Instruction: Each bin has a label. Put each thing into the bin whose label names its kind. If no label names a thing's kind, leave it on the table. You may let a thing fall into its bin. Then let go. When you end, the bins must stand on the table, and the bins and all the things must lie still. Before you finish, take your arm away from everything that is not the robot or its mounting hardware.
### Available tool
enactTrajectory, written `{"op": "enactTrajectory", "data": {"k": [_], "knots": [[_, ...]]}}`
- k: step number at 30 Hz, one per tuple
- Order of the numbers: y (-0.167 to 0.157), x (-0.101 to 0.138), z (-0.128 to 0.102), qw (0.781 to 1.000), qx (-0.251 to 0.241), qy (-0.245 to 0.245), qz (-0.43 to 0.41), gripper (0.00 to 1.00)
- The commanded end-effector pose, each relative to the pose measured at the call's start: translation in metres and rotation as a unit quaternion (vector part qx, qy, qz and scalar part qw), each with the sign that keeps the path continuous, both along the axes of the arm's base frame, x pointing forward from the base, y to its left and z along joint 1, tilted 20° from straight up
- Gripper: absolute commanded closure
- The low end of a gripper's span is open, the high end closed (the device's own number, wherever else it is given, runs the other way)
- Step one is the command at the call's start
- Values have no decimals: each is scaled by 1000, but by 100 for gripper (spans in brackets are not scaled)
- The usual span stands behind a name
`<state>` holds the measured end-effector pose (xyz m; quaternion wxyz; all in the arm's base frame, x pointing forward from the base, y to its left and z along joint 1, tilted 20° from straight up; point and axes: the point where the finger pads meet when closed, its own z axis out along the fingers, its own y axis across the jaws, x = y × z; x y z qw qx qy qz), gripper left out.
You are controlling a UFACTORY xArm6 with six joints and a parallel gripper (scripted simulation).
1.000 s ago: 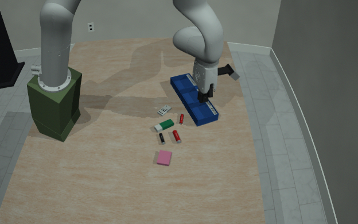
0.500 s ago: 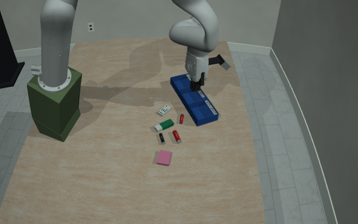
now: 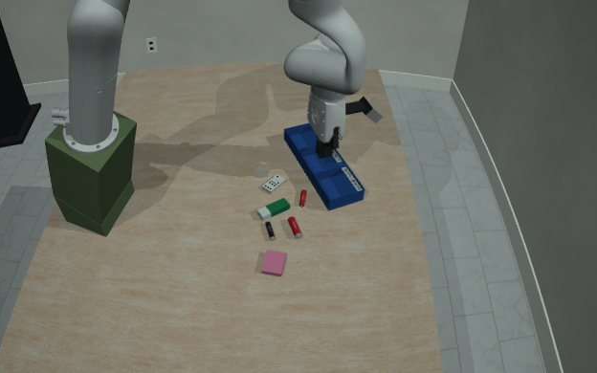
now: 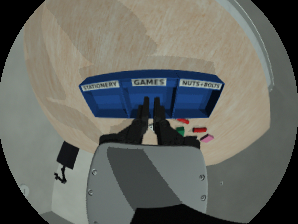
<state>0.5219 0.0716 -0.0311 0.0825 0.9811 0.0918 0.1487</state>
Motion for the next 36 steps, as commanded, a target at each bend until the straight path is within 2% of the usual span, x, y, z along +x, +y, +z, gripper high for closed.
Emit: {"op": "enactTrajectory", "data": {"k": [1, 6, 36], "knots": [[-1, 5, -10, 1000, 0, -2, 0, 93], [-3, 9, -22, 1000, 0, -2, 0, 93], [-3, 9, -22, 1000, 0, -2, 0, 93]]}}
